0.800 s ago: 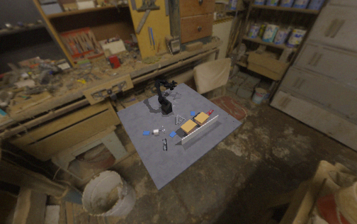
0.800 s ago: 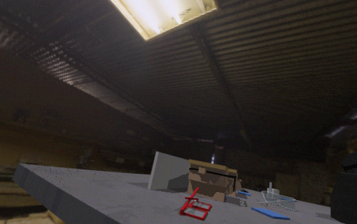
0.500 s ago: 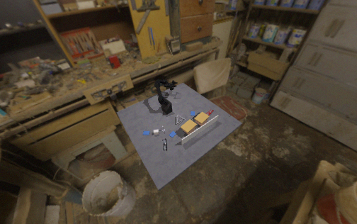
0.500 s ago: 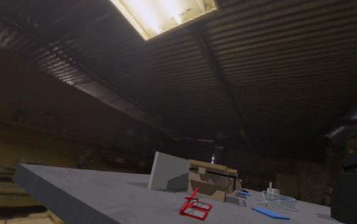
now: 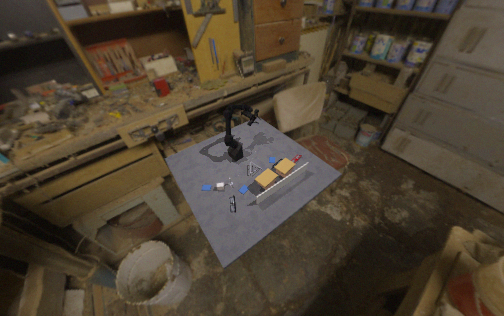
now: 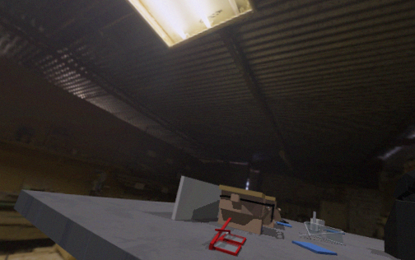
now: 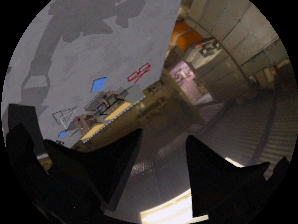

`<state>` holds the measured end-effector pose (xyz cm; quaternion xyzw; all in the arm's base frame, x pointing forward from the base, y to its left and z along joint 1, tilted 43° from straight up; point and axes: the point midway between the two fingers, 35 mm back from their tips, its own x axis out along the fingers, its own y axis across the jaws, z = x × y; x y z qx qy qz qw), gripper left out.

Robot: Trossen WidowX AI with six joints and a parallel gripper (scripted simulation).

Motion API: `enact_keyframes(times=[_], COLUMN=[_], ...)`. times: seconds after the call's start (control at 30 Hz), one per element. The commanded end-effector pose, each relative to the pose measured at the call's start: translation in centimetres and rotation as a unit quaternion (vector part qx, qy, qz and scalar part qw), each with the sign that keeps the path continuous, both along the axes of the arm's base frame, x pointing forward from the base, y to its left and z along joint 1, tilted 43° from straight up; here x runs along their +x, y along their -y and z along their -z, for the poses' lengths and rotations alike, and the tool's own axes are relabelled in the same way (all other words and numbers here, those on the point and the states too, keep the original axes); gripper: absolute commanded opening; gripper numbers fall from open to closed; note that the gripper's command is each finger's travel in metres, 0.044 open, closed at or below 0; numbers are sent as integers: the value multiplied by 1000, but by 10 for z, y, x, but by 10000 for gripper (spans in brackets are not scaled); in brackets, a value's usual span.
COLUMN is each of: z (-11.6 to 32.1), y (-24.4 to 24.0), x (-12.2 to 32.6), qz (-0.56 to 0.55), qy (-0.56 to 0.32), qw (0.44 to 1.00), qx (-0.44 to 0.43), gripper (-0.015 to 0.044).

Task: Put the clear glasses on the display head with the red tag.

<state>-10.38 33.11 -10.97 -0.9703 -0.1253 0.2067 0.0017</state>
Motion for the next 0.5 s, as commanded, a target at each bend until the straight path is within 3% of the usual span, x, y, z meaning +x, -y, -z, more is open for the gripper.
enact_keyframes(times=[0.0,0.23,0.47], z=[-16,-42,-66], y=[-5,15,76], x=[65,177,269], qz=[148,401,597], qy=[-40,-59,-8], qw=[983,863,643], qx=[103,302,480], gripper=[200,200,200])
